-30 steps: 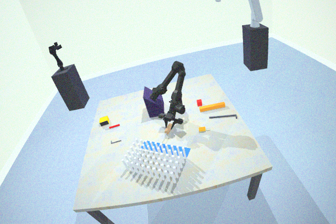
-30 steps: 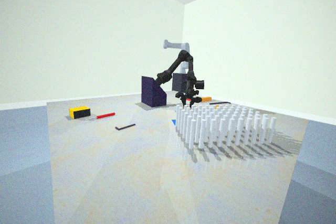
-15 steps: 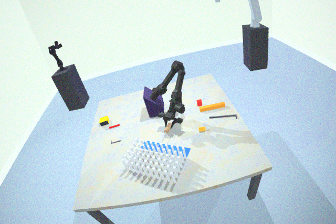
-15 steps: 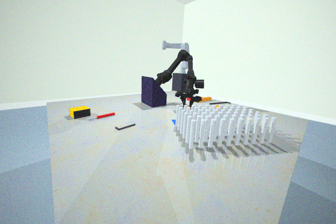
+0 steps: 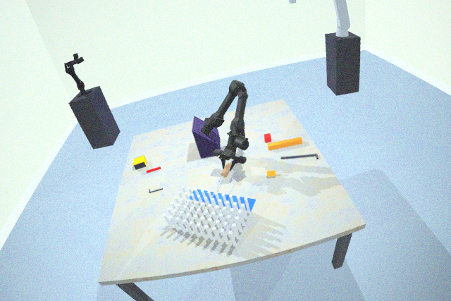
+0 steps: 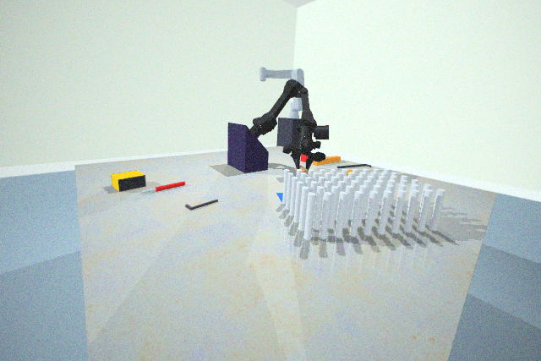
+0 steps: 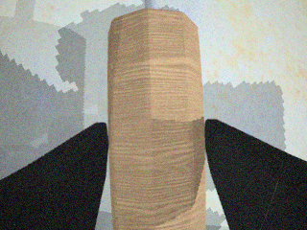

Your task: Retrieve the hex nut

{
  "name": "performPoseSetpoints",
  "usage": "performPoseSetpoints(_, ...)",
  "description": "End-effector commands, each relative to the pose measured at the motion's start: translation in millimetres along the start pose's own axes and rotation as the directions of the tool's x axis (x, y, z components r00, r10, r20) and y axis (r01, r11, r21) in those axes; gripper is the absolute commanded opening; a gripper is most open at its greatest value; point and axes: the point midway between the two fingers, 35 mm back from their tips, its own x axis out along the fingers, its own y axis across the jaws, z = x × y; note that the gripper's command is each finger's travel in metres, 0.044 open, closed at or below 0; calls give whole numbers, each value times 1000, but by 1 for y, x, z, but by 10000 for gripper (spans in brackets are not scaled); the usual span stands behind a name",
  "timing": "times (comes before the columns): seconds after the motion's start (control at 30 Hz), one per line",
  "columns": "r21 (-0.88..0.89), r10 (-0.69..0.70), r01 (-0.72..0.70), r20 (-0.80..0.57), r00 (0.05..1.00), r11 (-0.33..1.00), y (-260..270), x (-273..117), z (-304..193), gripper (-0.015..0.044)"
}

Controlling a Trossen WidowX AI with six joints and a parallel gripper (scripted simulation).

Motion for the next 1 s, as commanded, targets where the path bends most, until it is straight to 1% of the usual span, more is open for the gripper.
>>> performPoseSetpoints(0.0,5,-5,5,2,1000,1000,-3,-7,-7,0)
performPoseSetpoints(0.27,9,-6,6,0,1000,1000,-7,-23,-26,0)
performPoseSetpoints(0.33,9,-7,7,0,1000,1000,-7,-25,-24,0)
performPoseSetpoints(0.53,6,-13,13,-1,1000,1000,-9,-40,-8,0)
performPoseSetpoints(0.97,1,-15,15,0,1000,1000,-20,-90,28,0)
